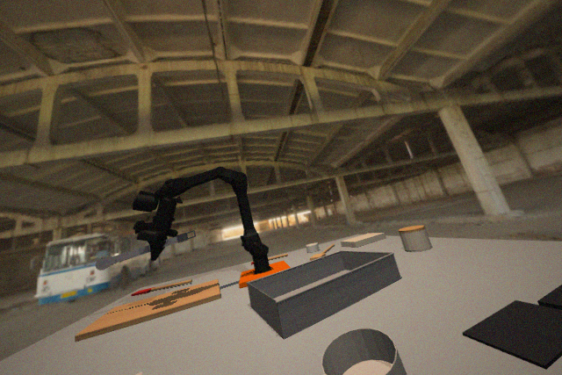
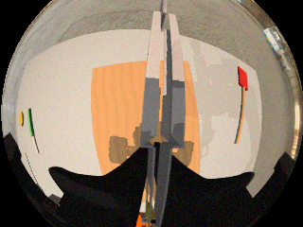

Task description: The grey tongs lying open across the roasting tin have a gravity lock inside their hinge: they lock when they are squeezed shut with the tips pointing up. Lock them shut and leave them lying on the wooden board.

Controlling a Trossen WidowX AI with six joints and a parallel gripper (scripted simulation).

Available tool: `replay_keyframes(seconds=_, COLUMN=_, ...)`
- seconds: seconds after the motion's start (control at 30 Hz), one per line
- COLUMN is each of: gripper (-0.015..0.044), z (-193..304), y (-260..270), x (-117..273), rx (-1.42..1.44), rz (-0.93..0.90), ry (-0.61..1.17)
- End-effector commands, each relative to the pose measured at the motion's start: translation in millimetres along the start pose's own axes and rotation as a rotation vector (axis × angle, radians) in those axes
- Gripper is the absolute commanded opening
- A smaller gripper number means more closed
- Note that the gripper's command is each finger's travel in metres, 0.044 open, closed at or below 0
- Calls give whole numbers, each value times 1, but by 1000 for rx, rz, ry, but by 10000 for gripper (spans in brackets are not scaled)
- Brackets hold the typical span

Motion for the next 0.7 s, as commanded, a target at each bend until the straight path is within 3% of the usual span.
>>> replay_keyframes(seconds=0.0, gripper=-150, z=5, y=3, x=2, rx=13, rz=22, ry=-85)
replay_keyframes(seconds=0.67, gripper=-150, z=38, y=12, x=-2, rx=18, rz=92, ry=-404)
Point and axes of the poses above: the point midway between the two fingers, 35 mm back from their tips, its own x axis back along the fingers, its own y axis across the jaws, z = x × y, the point moved 9 cm from there along x, back along the fingers, and after that the axes turned 10 degrees about x, right-handed, at the moved point
